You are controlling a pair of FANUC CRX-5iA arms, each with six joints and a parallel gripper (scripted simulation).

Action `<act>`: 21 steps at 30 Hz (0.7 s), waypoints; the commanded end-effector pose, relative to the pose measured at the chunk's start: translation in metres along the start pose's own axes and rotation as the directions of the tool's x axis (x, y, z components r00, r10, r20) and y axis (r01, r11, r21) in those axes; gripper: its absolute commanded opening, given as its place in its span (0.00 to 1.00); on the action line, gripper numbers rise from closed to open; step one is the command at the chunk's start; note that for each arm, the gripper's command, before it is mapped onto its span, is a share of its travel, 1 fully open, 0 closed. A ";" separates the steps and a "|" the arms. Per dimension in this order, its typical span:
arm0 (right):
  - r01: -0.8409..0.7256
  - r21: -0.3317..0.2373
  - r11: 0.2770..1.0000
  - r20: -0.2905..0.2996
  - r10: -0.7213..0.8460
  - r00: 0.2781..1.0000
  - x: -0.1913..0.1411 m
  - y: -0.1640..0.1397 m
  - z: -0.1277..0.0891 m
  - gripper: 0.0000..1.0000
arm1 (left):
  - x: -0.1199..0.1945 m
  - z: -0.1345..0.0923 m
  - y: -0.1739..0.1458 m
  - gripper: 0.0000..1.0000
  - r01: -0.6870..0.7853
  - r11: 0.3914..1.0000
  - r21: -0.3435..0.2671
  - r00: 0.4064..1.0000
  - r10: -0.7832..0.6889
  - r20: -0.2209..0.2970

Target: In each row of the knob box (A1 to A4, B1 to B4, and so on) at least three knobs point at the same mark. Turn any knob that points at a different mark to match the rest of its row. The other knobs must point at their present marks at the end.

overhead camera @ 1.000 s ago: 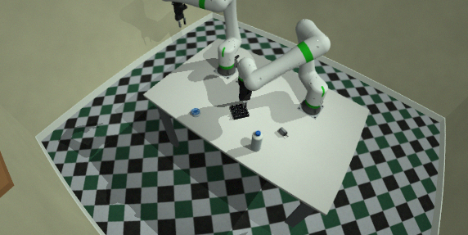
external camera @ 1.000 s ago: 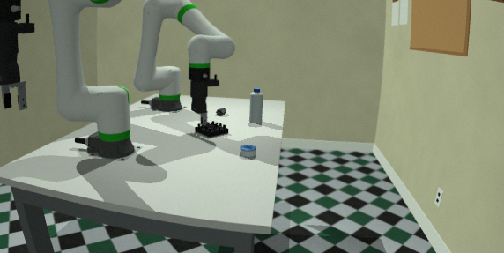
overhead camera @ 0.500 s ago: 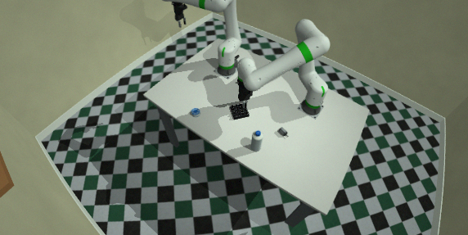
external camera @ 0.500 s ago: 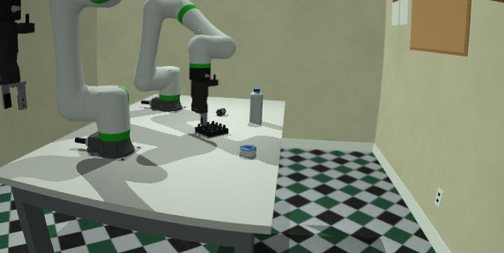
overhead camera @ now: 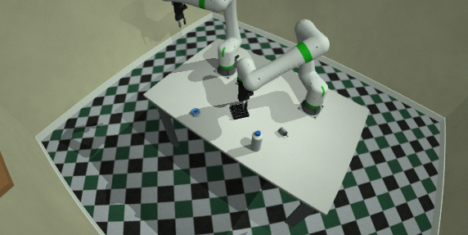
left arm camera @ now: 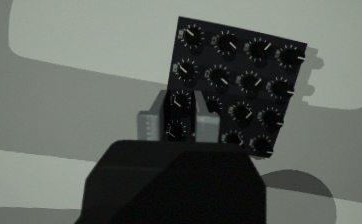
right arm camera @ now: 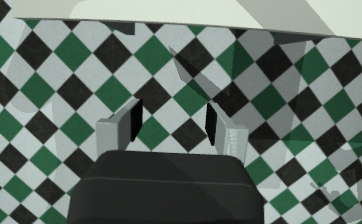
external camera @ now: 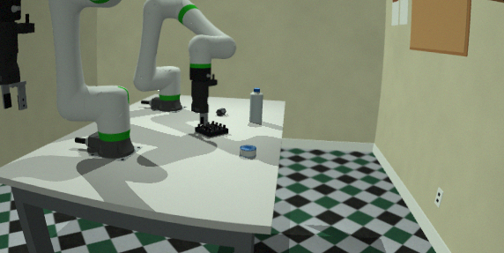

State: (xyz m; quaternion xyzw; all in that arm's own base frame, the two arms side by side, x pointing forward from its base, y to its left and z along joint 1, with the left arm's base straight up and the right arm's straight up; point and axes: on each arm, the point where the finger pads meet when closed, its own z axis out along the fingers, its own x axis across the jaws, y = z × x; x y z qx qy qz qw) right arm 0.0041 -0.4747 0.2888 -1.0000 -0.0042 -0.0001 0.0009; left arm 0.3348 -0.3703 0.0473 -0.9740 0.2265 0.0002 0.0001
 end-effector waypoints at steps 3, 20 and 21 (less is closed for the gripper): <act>0.000 -0.002 1.000 0.000 0.000 1.000 0.000 0.000 -0.001 1.00 | 0.001 -0.001 0.000 0.46 0.000 1.000 -0.001 1.000 0.000 -0.002; 0.000 -0.002 1.000 0.000 0.000 1.000 0.000 0.000 -0.001 1.00 | 0.001 -0.018 0.000 0.46 0.000 1.000 -0.001 1.000 0.000 -0.002; 0.000 -0.002 1.000 0.000 0.000 1.000 0.000 0.000 -0.001 1.00 | 0.001 -0.022 0.000 0.46 0.000 1.000 -0.001 1.000 0.000 -0.002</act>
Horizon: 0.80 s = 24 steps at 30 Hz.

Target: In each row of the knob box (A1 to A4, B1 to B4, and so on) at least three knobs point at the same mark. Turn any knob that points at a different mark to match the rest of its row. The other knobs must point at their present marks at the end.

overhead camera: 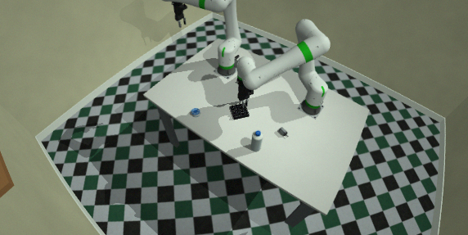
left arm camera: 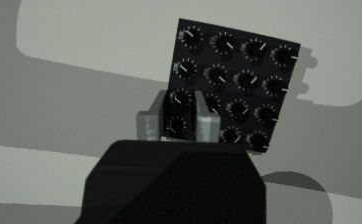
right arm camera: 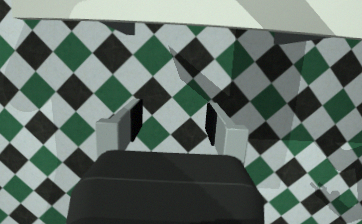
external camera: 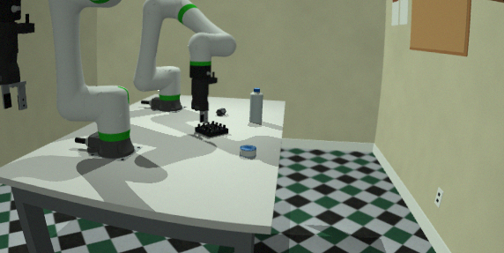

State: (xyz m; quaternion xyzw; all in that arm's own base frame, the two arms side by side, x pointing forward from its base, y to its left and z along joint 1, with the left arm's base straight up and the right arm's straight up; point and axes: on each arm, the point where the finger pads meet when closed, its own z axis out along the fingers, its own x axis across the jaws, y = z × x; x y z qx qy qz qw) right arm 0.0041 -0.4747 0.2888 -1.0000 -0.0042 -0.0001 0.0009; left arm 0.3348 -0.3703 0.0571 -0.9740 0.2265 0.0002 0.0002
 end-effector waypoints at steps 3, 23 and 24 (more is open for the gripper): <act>0.000 -0.002 1.000 0.000 0.000 1.000 0.000 0.000 -0.001 1.00 | 0.001 -0.024 0.000 0.46 0.000 1.000 -0.001 1.000 0.000 -0.002; 0.000 -0.002 1.000 0.000 0.000 1.000 0.000 0.000 -0.001 1.00 | 0.011 -0.057 -0.014 1.00 0.000 1.000 -0.001 1.000 0.000 -0.002; 0.000 -0.002 1.000 0.000 0.000 1.000 0.000 0.000 -0.001 1.00 | 0.011 -0.057 -0.014 1.00 0.000 1.000 -0.001 1.000 0.000 -0.002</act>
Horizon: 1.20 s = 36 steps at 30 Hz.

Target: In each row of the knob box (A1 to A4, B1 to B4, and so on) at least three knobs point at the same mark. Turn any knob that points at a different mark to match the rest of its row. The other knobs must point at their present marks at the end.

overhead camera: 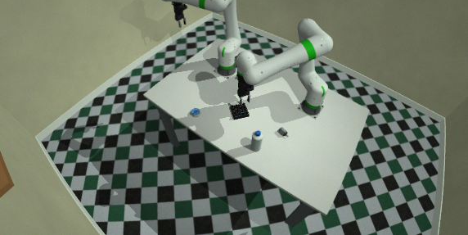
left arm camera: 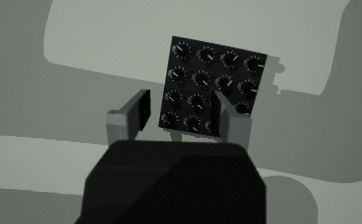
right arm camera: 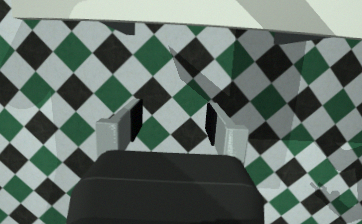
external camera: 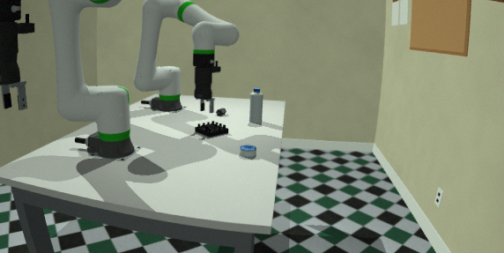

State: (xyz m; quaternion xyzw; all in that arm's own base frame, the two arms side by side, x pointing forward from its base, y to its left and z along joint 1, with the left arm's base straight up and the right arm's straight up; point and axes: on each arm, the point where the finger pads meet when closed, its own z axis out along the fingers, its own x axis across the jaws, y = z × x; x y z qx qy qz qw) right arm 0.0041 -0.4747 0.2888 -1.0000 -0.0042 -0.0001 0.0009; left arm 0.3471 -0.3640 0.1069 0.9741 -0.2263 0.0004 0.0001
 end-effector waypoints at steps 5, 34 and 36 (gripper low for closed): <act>0.000 -0.002 1.000 0.000 0.000 1.000 0.000 0.000 -0.001 1.00 | 0.016 -0.042 -0.021 1.00 0.000 1.000 -0.001 1.000 0.000 -0.001; 0.000 -0.002 1.000 0.000 0.000 1.000 0.000 0.000 -0.001 1.00 | 0.036 -0.094 -0.048 1.00 0.000 1.000 -0.001 1.000 0.000 -0.001; 0.000 -0.002 1.000 0.000 0.000 1.000 0.000 0.000 -0.001 1.00 | 0.036 -0.094 -0.048 1.00 0.000 1.000 -0.001 1.000 0.000 -0.001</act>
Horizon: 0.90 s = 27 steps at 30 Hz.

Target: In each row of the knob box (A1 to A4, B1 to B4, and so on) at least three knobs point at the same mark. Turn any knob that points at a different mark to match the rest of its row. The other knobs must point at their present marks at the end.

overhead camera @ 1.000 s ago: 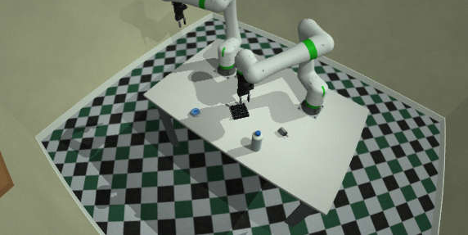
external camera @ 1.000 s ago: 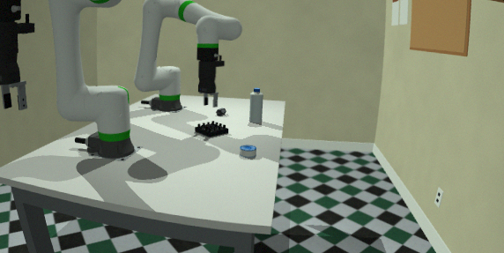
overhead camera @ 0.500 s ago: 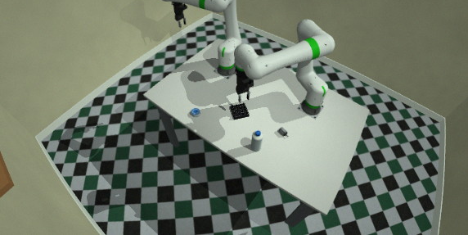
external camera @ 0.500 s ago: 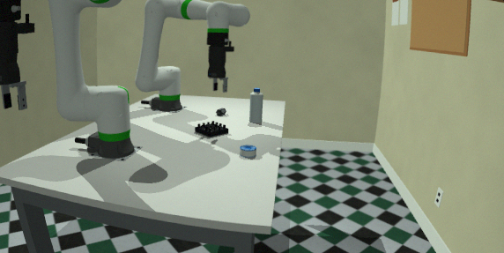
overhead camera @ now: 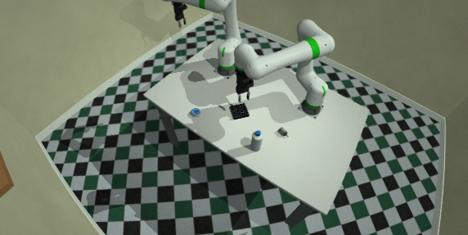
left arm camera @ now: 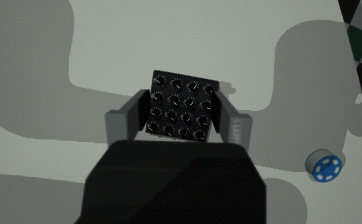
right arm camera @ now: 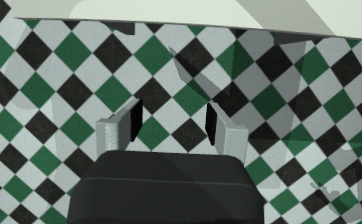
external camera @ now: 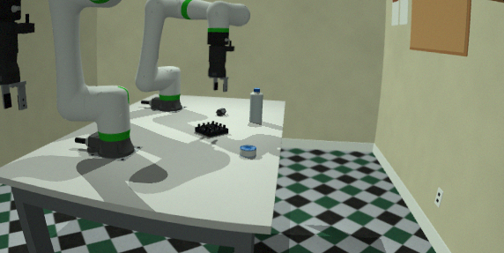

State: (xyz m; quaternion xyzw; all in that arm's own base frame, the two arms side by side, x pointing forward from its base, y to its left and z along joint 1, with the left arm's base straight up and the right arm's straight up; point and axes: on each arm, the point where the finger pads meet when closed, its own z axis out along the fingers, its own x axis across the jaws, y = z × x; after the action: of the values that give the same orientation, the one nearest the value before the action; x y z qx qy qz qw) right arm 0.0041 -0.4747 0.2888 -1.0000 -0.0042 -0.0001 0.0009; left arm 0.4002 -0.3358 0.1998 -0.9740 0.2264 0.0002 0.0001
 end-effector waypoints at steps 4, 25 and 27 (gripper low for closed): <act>0.000 -0.002 1.000 0.000 0.000 1.000 0.000 0.000 -0.001 1.00 | 0.000 -0.001 0.000 1.00 0.000 1.000 -0.001 1.000 0.000 -0.002; 0.000 -0.002 1.000 0.000 0.000 1.000 0.000 0.000 -0.001 1.00 | -0.005 -0.001 0.000 1.00 0.000 1.000 -0.001 1.000 0.000 -0.002; 0.000 -0.002 1.000 0.000 0.000 1.000 0.000 0.000 -0.001 1.00 | -0.012 -0.001 0.000 1.00 0.000 1.000 -0.001 1.000 0.000 -0.002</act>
State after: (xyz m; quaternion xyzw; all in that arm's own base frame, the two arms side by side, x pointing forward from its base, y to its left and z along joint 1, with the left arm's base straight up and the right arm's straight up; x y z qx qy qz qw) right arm 0.0041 -0.4747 0.2888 -1.0000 -0.0042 -0.0001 0.0009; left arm 0.3963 -0.3338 0.1998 -0.9740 0.2265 0.0005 0.0002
